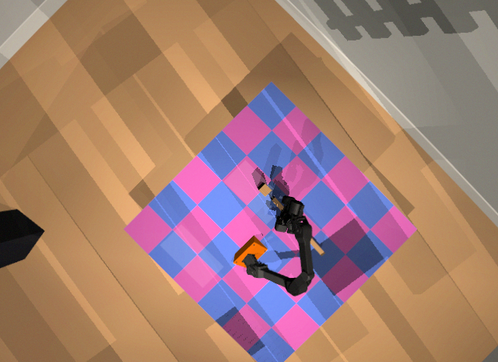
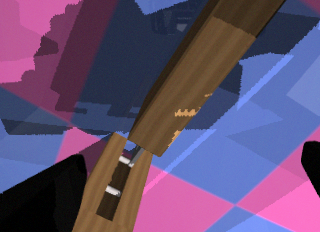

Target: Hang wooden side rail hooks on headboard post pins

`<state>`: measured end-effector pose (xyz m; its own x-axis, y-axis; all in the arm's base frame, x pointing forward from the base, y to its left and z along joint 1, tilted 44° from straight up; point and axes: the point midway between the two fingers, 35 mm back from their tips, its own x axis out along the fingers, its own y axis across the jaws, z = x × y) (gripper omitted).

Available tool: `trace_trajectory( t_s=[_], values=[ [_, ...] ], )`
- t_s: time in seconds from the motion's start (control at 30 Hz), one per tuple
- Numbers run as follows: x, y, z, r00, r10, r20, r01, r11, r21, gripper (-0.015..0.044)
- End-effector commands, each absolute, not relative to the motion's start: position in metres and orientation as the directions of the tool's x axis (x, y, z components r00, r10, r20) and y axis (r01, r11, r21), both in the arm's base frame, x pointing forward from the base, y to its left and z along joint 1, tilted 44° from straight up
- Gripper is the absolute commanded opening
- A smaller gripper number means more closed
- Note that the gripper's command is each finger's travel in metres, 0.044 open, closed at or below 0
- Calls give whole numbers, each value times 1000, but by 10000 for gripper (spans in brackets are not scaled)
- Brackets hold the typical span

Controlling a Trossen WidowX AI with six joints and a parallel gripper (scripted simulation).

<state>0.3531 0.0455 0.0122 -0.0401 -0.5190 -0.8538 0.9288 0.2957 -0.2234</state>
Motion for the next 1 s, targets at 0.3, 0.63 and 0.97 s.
trace_trajectory(
  t_s=[0.3,0.63,0.97],
  values=[
    [359,39,28,-124,-679,-724,970,-236,55,440],
    [358,27,15,-124,-679,-724,970,-236,55,440],
    [353,7,-5,-124,-680,-723,970,-236,56,440]
  ],
)
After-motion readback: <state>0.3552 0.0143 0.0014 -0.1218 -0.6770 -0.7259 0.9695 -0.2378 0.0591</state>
